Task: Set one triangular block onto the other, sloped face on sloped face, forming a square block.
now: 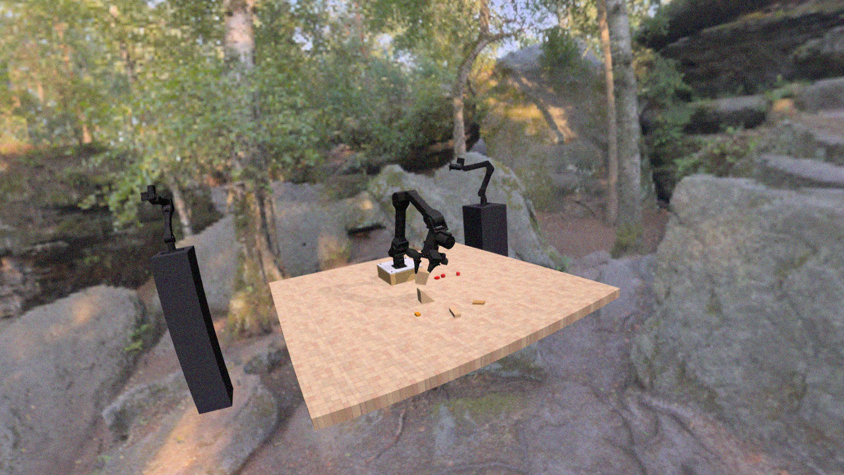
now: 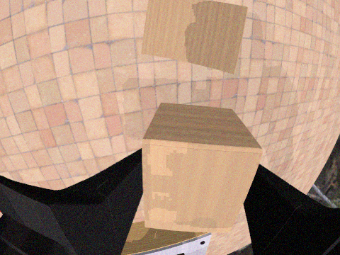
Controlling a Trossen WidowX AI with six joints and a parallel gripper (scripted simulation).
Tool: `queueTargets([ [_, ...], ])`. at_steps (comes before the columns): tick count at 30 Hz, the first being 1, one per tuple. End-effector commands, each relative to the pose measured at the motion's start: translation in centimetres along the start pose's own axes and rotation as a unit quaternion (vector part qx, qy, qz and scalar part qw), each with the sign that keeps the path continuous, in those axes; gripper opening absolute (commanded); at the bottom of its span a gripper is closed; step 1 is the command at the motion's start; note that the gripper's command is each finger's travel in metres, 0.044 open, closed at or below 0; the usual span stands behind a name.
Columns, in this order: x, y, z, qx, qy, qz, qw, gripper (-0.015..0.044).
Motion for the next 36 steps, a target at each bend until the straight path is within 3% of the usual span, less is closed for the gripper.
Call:
queueTargets([
  [1, -0.17, 0.12, 0.05, 0.001, 0.063, 0.019, 0.998, 0.0],
  [18, -0.62, 0.33, 0.3, -0.019, 0.311, 0.083, 0.947, 0.0],
  [36, -1.13, 0.8, 0.68, -0.083, 0.549, 0.128, 0.822, 0.0],
])
Point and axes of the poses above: the point midway between the two fingers, 35 mm back from their tips, its own y axis back along the fingers, its own x axis across the jaws, z = x × y, the point moved 1 cm from there along y, back along the fingers, and after that the axes turned 13 degrees about -y, right-handed, at the moved point
